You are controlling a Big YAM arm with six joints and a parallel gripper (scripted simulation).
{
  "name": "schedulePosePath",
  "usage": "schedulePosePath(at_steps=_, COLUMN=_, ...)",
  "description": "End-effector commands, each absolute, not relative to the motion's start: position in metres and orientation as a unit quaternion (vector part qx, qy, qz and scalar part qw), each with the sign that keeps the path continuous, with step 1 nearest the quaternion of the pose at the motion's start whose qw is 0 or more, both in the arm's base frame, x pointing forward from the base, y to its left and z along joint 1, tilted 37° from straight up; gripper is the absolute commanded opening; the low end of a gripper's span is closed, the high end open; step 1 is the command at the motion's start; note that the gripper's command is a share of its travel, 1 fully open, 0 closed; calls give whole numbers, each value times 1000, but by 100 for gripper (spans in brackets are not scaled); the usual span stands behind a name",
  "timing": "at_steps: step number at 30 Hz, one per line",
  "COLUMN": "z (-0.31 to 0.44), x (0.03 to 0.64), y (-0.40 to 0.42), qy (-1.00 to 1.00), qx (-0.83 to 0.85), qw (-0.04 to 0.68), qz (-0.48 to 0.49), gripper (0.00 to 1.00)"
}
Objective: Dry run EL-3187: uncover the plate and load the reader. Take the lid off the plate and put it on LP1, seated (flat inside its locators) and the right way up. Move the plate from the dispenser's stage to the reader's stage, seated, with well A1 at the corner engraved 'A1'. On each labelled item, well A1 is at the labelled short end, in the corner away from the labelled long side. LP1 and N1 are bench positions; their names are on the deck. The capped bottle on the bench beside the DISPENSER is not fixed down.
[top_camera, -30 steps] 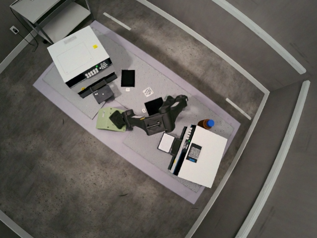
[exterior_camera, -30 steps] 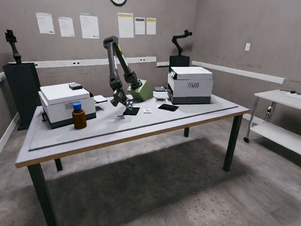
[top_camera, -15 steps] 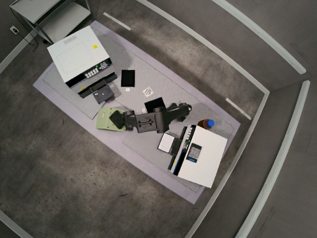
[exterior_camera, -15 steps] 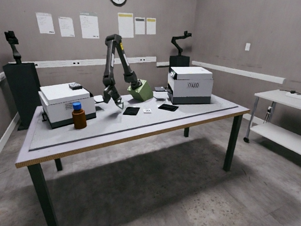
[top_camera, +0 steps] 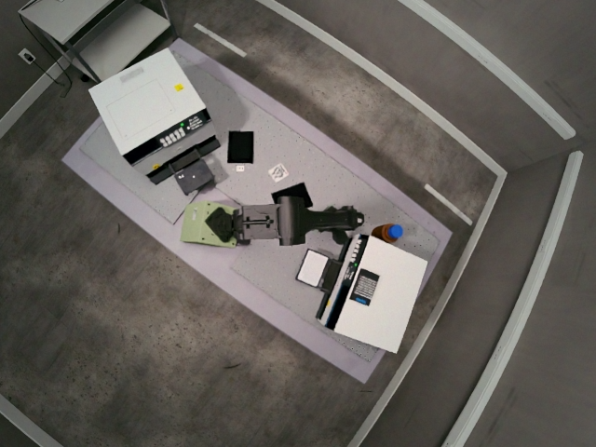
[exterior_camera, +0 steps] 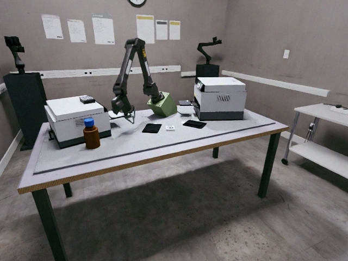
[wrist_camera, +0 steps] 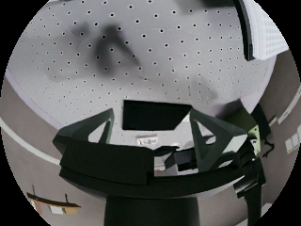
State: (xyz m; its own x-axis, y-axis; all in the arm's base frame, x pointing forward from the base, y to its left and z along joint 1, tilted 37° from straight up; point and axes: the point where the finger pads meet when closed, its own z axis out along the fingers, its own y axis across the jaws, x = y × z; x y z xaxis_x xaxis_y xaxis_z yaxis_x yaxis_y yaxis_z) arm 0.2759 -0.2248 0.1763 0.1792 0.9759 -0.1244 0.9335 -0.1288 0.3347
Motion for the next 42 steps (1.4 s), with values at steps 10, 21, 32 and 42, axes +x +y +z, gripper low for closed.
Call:
schedulePosePath(at_steps=10, z=210, x=245, y=-253, qy=557, qx=800, qw=206, qz=83, gripper=100)
schedulePosePath(at_steps=21, z=209, x=216, y=-267, qy=459, qx=856, qw=215, qz=102, gripper=100)
schedulePosePath(at_steps=32, z=240, x=179, y=-286, qy=377, qx=886, qw=245, qz=116, gripper=100)
schedulePosePath(at_steps=42, z=249, x=149, y=-294, qy=313, qx=905, qw=257, qz=128, gripper=100)
